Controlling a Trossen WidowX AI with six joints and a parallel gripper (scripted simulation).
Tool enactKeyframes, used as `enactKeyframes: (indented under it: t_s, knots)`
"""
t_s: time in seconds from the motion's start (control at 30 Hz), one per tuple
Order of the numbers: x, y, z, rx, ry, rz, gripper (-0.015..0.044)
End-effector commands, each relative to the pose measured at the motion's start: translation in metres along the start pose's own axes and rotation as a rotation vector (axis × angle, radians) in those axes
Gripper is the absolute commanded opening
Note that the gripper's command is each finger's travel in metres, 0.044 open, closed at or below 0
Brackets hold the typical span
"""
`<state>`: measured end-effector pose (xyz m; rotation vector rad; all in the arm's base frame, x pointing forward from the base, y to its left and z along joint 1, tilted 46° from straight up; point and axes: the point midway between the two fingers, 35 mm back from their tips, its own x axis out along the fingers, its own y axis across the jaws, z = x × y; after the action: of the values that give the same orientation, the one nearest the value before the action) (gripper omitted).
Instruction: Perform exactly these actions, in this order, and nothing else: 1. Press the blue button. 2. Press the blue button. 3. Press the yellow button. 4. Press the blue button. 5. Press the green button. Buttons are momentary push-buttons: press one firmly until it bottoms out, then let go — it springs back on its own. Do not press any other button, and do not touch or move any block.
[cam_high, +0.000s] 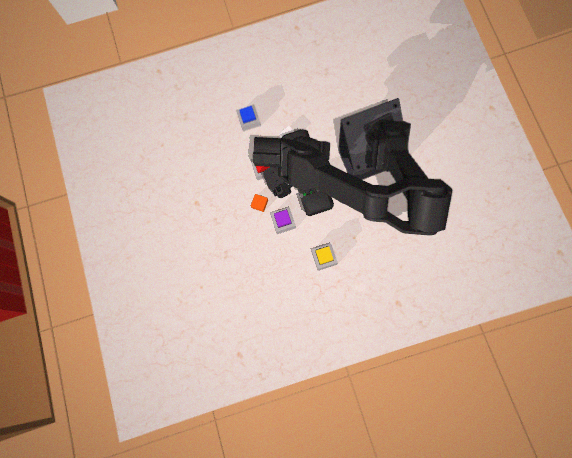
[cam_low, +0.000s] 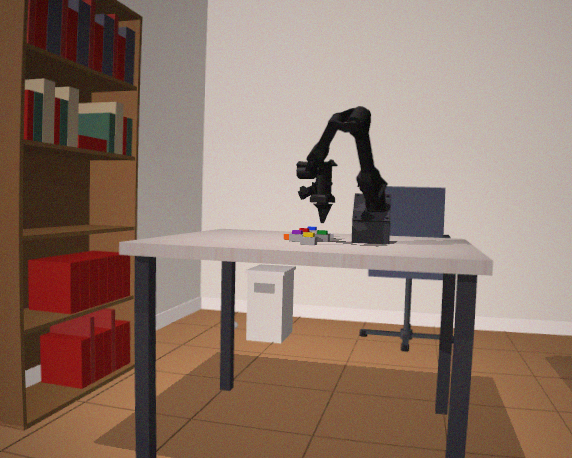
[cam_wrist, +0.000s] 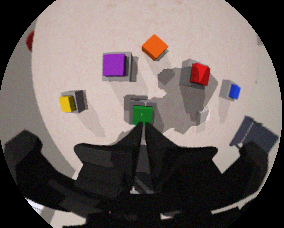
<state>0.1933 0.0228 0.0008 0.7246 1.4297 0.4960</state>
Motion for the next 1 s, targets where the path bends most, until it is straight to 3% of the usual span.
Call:
enactKeyframes:
  t_s: [0.0, 0.53, 0.97]
  knots:
    - [0.008, 0.000, -0.002, 0.007, 0.004, 0.005, 0.0020]
    - [0.033, 0.001, -0.002, 0.006, 0.004, 0.007, 0.0020]
    - [0.034, 0.001, -0.002, 0.006, 0.004, 0.008, 0.0020]
